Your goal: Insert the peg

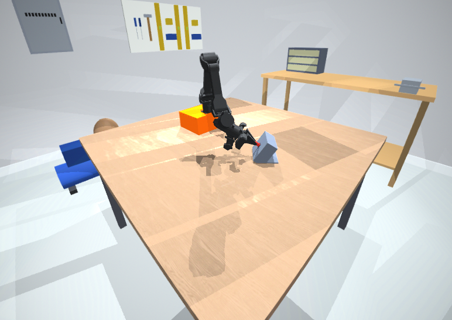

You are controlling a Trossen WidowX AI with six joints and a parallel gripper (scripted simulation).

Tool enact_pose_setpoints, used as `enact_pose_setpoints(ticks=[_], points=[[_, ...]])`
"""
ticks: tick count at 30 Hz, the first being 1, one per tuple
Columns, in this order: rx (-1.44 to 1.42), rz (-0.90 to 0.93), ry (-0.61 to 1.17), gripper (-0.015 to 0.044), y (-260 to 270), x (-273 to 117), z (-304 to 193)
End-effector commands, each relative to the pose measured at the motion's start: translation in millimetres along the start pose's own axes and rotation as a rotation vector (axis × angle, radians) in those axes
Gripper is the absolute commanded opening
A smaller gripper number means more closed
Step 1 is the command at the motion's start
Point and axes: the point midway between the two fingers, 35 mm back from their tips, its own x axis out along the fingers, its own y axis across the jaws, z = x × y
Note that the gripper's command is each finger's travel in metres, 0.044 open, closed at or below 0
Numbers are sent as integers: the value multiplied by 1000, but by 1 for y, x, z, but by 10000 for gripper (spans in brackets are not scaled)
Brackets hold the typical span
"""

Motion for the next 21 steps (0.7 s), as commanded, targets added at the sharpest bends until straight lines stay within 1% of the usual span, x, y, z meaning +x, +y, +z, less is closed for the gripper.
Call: enact_pose_setpoints(ticks=[1, 12, 21], points=[[0, 0, 0, 157, 0, 0, 0], [1, 0, -3, 440, 1, -5, 0], [3, -2, -11, 440, 3, -22, 2]])
